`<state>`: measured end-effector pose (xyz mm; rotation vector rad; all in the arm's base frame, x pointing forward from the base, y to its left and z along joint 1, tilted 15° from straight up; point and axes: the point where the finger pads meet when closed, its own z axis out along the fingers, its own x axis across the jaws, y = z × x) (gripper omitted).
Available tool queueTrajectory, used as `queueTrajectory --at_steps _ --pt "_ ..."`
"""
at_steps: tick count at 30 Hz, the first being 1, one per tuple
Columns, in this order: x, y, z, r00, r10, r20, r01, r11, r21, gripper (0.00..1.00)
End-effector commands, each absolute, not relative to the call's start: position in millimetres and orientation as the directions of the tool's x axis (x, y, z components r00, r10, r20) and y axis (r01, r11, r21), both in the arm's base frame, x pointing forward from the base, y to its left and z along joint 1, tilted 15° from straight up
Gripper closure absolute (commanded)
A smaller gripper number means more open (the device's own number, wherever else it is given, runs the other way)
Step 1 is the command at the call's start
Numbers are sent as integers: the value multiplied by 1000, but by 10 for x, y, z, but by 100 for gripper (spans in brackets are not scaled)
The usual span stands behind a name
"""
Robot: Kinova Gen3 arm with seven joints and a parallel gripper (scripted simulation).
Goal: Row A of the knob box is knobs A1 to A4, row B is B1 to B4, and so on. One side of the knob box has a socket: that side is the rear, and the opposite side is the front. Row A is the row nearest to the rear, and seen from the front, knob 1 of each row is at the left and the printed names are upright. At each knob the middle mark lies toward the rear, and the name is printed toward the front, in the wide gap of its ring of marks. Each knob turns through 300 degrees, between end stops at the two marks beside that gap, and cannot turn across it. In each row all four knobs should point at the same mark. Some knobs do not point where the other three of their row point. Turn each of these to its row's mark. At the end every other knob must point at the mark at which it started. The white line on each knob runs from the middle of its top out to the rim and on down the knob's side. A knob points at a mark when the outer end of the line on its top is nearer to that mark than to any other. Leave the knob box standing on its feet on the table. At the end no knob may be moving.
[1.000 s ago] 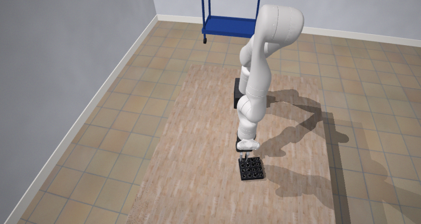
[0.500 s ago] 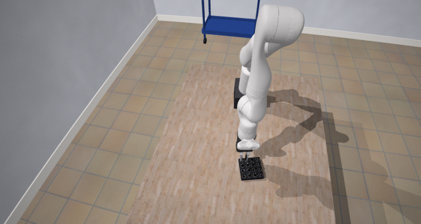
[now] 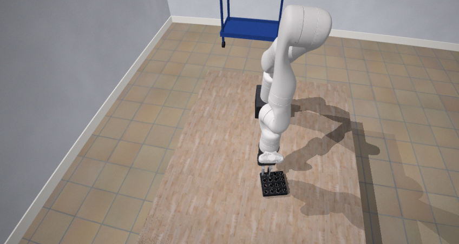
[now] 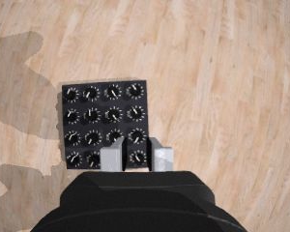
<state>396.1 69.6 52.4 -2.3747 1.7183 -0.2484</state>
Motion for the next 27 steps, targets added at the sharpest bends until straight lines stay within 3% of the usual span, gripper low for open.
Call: queueTrajectory --at_steps 1,27 --pt "3994 708 547 311 -950 18 -915 -305 -265 54" --pt "4078 700 361 308 -951 26 -914 -304 -268 54"
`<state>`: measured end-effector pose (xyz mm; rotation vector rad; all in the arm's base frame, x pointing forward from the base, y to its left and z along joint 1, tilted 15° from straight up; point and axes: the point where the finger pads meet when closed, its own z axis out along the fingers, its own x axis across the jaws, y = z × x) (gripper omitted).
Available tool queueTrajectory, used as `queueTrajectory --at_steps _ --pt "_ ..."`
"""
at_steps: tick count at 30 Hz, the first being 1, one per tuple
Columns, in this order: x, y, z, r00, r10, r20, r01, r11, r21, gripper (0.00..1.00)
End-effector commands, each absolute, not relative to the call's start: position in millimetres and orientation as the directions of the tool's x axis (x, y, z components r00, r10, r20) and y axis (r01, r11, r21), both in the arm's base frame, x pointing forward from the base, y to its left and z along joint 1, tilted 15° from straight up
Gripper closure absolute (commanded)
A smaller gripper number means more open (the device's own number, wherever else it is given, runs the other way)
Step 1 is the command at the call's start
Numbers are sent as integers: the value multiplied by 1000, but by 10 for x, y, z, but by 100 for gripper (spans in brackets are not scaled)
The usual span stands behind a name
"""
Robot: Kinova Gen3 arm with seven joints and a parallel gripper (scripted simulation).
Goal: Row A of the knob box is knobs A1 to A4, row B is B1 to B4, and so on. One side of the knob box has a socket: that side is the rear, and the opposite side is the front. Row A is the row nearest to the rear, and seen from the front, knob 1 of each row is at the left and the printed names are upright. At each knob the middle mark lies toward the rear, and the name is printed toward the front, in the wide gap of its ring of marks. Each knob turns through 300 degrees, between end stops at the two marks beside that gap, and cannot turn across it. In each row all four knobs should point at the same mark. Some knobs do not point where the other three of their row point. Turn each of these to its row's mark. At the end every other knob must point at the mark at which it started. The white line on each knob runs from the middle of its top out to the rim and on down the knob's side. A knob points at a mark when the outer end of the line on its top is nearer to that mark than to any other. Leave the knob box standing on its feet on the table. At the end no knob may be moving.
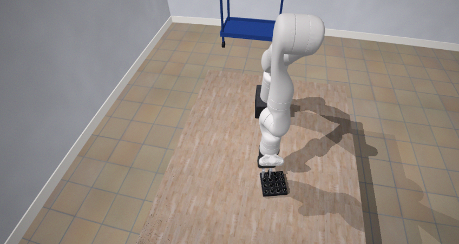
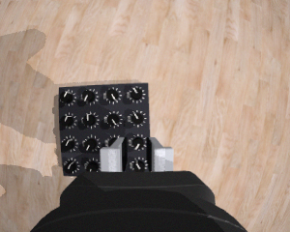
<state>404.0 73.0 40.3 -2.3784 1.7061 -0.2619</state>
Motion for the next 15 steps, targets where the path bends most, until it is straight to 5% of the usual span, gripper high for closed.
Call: queueTrajectory --at_steps 1,15 --pt "4081 700 349 308 -951 26 -914 -304 -268 54" --pt "4120 711 225 308 -951 26 -914 -304 -268 54"
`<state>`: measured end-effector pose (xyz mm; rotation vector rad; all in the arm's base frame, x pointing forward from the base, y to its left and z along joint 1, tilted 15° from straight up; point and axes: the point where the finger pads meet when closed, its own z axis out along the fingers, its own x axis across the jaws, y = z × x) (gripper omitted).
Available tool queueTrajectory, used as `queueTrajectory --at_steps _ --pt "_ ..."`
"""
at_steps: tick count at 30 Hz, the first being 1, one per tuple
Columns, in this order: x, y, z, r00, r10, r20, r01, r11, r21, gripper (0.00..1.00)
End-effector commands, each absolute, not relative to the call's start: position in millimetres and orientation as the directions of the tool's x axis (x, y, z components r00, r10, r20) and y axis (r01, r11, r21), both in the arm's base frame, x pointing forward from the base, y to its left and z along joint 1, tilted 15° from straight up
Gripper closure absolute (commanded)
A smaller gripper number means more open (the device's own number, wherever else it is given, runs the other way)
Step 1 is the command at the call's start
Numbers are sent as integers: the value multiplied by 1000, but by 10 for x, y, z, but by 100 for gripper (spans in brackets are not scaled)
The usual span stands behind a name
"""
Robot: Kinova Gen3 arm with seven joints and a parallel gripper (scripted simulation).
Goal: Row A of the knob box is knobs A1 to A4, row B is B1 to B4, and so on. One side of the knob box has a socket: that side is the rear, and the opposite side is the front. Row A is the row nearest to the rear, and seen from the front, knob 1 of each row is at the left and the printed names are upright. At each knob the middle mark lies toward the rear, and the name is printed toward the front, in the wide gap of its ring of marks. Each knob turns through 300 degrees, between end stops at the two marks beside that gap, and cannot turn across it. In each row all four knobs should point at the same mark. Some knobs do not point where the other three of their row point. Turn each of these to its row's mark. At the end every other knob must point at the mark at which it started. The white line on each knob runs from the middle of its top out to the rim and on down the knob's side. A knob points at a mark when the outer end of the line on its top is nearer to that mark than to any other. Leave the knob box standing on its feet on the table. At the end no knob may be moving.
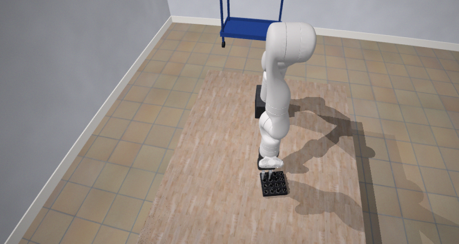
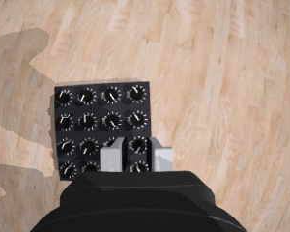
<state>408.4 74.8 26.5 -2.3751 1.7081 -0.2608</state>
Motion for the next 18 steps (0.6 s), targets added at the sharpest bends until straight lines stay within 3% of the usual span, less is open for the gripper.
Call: queueTrajectory --at_steps 1,18 --pt "4123 712 216 308 -951 26 -914 -304 -268 54" --pt "4142 718 153 308 -951 26 -914 -303 -268 54"
